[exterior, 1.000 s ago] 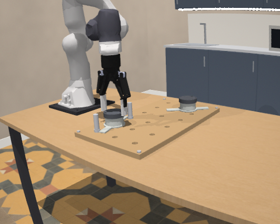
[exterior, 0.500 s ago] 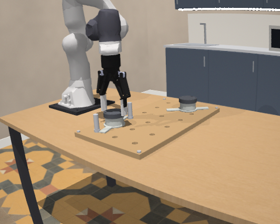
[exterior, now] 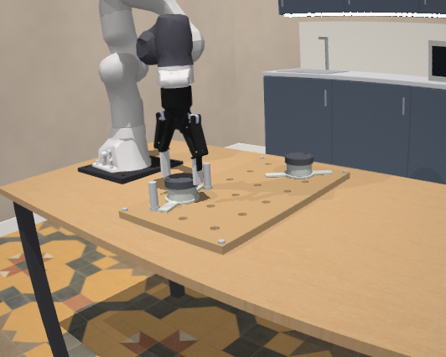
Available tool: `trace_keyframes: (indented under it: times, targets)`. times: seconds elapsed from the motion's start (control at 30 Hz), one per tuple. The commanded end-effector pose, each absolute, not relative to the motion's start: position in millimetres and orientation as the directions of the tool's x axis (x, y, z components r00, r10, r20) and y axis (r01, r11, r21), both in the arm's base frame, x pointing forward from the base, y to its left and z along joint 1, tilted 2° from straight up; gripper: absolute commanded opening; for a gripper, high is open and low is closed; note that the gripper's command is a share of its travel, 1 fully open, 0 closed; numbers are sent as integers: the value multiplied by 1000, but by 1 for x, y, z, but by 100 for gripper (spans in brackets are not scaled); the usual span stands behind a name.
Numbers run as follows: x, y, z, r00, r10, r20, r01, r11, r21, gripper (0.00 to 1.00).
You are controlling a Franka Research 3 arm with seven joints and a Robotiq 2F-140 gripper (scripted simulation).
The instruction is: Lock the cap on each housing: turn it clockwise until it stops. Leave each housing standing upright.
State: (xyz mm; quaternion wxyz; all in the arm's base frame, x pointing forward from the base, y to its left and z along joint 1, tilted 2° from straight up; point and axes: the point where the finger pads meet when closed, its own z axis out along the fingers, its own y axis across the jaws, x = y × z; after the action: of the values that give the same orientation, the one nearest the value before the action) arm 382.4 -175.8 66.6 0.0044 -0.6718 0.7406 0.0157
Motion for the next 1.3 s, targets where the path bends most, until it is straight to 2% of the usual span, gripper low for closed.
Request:
trace_keyframes:
  times: [0.0,1.27]
  targets:
    - [382,-176,68,-103,-994,-28,-995,103,17,78]
    - [383,-177,124,-103,-994,-28,-995,103,17,78]
